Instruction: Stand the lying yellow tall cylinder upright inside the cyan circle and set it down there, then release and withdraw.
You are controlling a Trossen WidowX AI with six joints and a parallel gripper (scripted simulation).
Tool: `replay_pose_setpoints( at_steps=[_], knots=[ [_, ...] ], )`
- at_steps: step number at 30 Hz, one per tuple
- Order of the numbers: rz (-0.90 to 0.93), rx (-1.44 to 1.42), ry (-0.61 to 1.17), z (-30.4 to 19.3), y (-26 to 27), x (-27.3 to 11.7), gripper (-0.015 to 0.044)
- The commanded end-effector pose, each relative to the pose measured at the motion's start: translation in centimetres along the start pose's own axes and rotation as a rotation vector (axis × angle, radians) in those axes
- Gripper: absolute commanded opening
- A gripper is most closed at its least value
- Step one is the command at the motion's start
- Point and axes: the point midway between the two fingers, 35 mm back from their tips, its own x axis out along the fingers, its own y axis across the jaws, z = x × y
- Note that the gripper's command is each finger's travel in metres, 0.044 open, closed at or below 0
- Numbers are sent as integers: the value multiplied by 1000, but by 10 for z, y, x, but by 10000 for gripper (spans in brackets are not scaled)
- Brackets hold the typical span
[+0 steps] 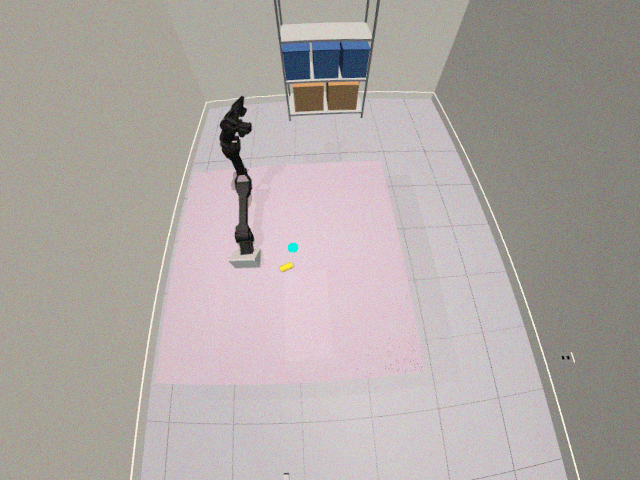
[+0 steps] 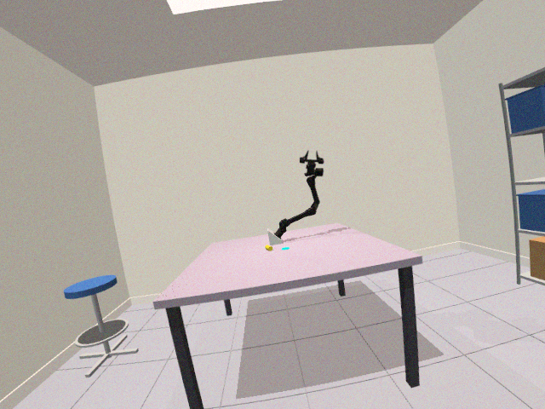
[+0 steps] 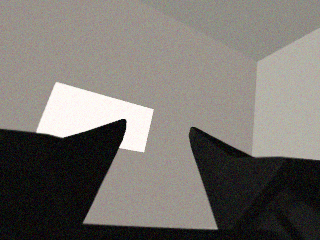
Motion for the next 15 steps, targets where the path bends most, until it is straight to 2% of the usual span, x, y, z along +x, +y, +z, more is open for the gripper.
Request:
replay_pose_setpoints(
  at_steps=[1,15],
  knots=[
    [135,144,-43,13,61,12,309],
    [550,530,-200,94,217,15,309]
  ],
)
